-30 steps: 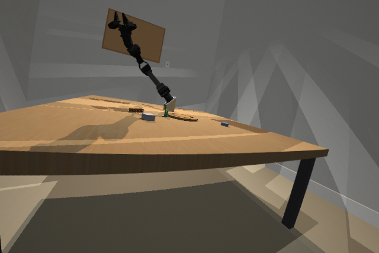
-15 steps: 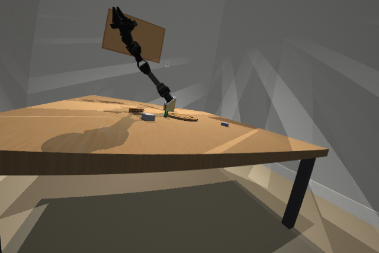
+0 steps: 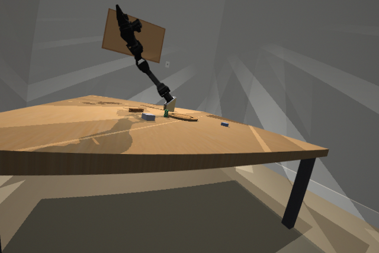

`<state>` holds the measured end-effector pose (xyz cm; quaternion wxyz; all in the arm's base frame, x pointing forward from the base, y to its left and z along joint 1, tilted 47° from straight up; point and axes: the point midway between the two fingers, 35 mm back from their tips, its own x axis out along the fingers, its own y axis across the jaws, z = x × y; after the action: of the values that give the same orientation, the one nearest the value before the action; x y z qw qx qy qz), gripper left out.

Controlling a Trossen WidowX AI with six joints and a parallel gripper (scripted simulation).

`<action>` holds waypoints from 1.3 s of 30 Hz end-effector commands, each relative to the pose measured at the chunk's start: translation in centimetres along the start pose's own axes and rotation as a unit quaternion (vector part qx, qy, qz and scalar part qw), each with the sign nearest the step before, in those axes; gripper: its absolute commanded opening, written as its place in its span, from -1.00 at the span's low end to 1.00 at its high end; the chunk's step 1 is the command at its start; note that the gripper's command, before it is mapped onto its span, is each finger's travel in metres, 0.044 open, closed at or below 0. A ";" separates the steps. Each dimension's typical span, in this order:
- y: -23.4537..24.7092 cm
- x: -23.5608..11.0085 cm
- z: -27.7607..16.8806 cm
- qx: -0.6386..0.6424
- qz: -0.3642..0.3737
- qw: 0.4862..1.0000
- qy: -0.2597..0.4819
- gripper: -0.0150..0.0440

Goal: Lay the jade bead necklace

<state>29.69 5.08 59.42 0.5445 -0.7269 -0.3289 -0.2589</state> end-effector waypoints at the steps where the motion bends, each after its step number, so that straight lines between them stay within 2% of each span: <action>1: 3.5 0.6 0.5 0.060 0.057 0.997 0.007 0.36; 10: 10.0 0.5 1.7 0.165 0.164 0.972 0.032 0.36; 19: 16.3 -0.7 3.2 0.255 0.266 0.927 0.075 0.36; 39: 28.7 -7.3 6.5 0.380 0.457 0.769 0.235 0.36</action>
<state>46.18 4.57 36.92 0.8782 -0.4744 0.0604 0.0020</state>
